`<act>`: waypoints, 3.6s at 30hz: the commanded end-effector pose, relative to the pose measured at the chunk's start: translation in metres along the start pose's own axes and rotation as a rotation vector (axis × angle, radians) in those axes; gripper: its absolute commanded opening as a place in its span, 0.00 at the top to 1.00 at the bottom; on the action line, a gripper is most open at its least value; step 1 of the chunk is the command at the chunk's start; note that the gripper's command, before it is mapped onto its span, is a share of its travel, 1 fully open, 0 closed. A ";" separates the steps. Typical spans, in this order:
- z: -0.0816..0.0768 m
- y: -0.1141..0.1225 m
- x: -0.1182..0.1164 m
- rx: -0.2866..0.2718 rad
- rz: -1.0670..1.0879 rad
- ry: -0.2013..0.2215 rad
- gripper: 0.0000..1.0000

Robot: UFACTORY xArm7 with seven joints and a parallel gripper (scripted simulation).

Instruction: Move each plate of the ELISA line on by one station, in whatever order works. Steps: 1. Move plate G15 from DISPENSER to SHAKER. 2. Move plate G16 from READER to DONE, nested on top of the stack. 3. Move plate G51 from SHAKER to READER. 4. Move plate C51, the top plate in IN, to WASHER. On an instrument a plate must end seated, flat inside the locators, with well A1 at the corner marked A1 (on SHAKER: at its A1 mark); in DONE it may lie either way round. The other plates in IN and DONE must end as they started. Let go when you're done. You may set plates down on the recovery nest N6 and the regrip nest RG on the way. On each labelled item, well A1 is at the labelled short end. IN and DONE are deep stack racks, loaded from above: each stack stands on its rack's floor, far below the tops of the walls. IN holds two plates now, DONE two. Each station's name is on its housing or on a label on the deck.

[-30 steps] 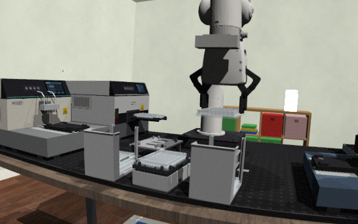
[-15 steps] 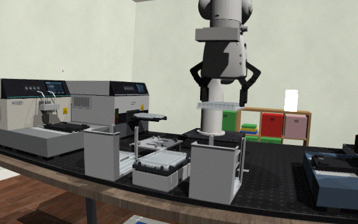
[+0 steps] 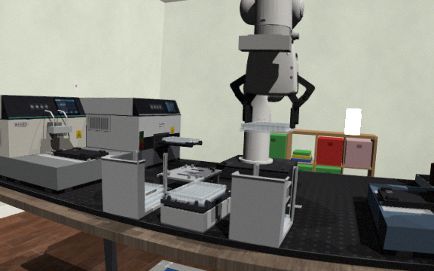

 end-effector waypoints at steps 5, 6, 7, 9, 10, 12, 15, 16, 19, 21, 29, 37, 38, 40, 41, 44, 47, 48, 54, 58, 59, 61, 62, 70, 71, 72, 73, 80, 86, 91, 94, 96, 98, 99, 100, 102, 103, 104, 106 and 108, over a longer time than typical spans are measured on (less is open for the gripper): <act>-0.002 0.026 0.015 0.007 -0.078 -0.004 1.00; -0.002 0.028 0.017 0.007 -0.078 -0.004 1.00; -0.002 0.031 0.018 0.007 -0.078 -0.004 1.00; -0.002 0.034 0.020 0.007 -0.078 -0.004 1.00; -0.002 0.034 0.020 0.007 -0.078 -0.004 1.00; -0.002 0.040 0.023 0.007 -0.090 -0.004 1.00; -0.002 0.049 0.028 0.007 -0.125 -0.003 1.00; -0.002 0.051 0.030 0.007 -0.137 -0.003 1.00; -0.002 0.060 0.035 0.007 -0.172 -0.003 1.00; -0.002 0.066 0.038 0.007 -0.195 -0.003 1.00; -0.002 0.083 0.048 0.007 -0.203 -0.003 1.00; -0.002 0.094 0.064 0.007 -0.262 -0.003 1.00; -0.002 0.096 0.067 0.007 -0.273 -0.003 1.00; -0.002 0.099 0.073 0.007 -0.297 -0.002 1.00; -0.002 0.101 0.076 0.007 -0.308 -0.002 1.00; -0.002 0.103 0.079 0.007 -0.320 -0.002 1.00; -0.001 0.108 0.087 0.007 -0.328 -0.002 1.00; -0.001 0.109 0.090 0.007 -0.328 -0.002 1.00; -0.001 0.113 0.100 0.008 -0.340 -0.002 1.00; -0.001 0.111 0.114 0.008 -0.387 -0.002 1.00; -0.001 0.110 0.117 0.008 -0.398 -0.002 1.00; -0.001 0.110 0.117 0.008 -0.398 -0.002 1.00; -0.001 0.110 0.120 0.008 -0.410 -0.001 1.00; -0.001 0.106 0.147 0.008 -0.453 -0.001 1.00; -0.001 0.105 0.150 0.008 -0.453 -0.001 1.00; -0.001 0.105 0.152 0.008 -0.453 -0.001 1.00; -0.001 0.105 0.152 0.008 -0.453 -0.001 1.00; -0.001 0.102 0.165 0.008 -0.500 -0.001 1.00; -0.001 0.098 0.185 0.008 -0.570 0.000 1.00; -0.001 0.095 0.201 0.008 -0.578 0.000 1.00; -0.001 0.093 0.208 0.008 -0.578 0.000 1.00; -0.001 0.093 0.211 0.008 -0.590 0.000 1.00; -0.001 0.091 0.217 0.008 -0.613 0.000 1.00; -0.001 0.091 0.221 0.008 -0.625 0.000 1.00; -0.001 0.090 0.224 0.008 -0.637 0.001 1.00; -0.001 0.089 0.231 0.008 -0.660 0.001 1.00; -0.001 0.088 0.234 0.008 -0.672 0.001 1.00; -0.001 0.087 0.237 0.008 -0.683 0.001 1.00; -0.001 0.086 0.244 0.008 -0.703 0.001 1.00; -0.001 0.084 0.250 0.008 -0.703 0.001 1.00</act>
Point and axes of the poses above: the point where the finger pads meet when closed, its own z axis out along the fingers, its own x axis across the jaws, y = z × x, the point moved 10 cm from there along -z, back along the fingers, and after that the axes turned 14 degrees about z, right-handed, at the moved point
